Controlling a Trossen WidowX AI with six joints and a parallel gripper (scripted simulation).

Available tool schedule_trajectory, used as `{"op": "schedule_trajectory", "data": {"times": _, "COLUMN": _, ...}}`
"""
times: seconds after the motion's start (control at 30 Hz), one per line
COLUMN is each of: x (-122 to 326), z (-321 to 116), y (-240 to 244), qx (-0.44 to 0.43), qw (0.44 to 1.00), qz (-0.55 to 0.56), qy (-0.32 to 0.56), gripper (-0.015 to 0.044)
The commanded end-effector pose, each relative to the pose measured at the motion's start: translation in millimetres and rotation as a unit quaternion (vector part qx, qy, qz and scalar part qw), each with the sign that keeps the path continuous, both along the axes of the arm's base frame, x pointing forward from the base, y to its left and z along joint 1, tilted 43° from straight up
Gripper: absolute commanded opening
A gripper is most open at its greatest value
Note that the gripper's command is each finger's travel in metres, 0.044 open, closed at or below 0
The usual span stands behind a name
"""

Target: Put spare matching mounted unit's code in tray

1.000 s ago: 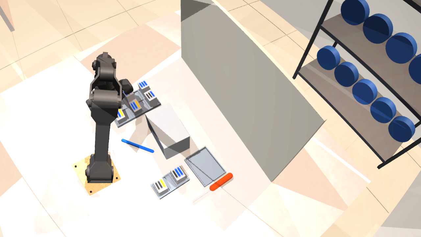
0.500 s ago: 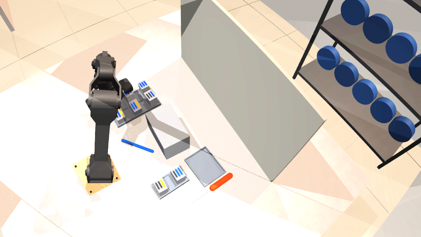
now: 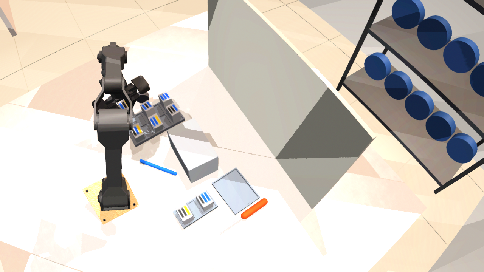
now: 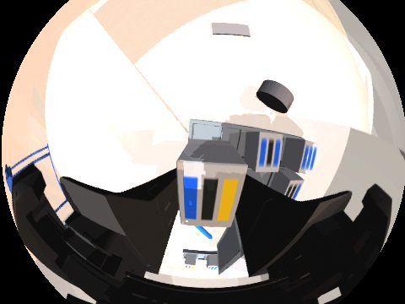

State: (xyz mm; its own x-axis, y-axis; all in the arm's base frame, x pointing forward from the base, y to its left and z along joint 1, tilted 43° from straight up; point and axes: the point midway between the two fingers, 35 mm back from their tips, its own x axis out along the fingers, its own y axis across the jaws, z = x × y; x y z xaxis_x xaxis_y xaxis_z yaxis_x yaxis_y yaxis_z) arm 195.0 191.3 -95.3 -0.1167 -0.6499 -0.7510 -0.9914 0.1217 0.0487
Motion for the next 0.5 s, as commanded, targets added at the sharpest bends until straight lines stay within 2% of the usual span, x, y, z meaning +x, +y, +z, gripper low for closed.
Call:
{"op": "schedule_trajectory", "data": {"times": 0.0, "x": 0, "z": 2, "y": 2, "qx": 0.001, "qw": 1.000, "qz": 0.000, "qy": 0.000, "gripper": 0.0000}}
{"op": "schedule_trajectory", "data": {"times": 0.23, "x": -1, "z": 26, "y": 25, "qx": 0.001, "qw": 1.000, "qz": -0.003, "qy": 0.000, "gripper": 0.0000}}
{"op": "schedule_trajectory", "data": {"times": 0.47, "x": 6, "z": 32, "y": 22, "qx": 0.005, "qw": 1.000, "qz": -0.003, "qy": 0.001, "gripper": 0.0000}}
